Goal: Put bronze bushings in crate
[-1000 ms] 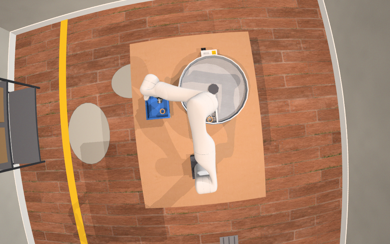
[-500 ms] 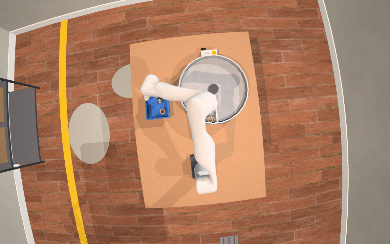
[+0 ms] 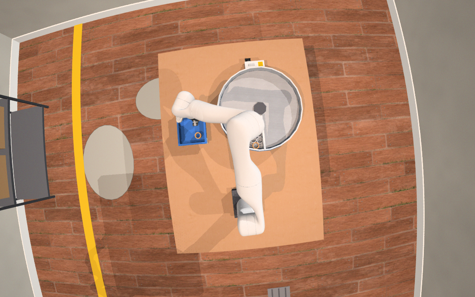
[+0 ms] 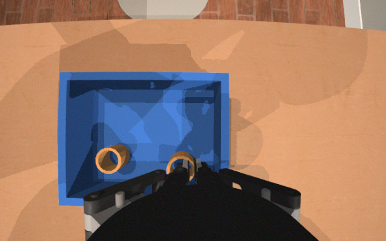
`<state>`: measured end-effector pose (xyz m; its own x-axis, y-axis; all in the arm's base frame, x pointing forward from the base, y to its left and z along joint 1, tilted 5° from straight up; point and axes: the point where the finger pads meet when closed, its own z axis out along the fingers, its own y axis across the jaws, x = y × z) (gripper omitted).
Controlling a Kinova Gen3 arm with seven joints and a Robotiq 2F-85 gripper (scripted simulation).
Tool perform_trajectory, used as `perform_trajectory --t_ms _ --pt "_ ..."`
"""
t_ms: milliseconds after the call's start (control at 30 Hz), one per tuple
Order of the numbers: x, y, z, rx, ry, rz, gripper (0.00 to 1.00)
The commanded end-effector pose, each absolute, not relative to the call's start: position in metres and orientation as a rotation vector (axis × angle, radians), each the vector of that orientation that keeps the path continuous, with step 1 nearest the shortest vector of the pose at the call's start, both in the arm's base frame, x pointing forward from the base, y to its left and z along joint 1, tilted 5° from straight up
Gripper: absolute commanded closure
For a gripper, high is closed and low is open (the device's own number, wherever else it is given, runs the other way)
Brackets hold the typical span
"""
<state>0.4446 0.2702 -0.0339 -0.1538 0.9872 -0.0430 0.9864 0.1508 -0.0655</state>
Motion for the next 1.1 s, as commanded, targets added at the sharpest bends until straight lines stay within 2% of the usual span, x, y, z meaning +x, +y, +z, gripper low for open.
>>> perform_trajectory --t_ms 0,1067 --pt "0.445 0.271 -0.033 -2.037 -2.376 0.119 1.0" --pt "0.444 0.27 -0.045 -2.036 -2.376 0.12 1.0"
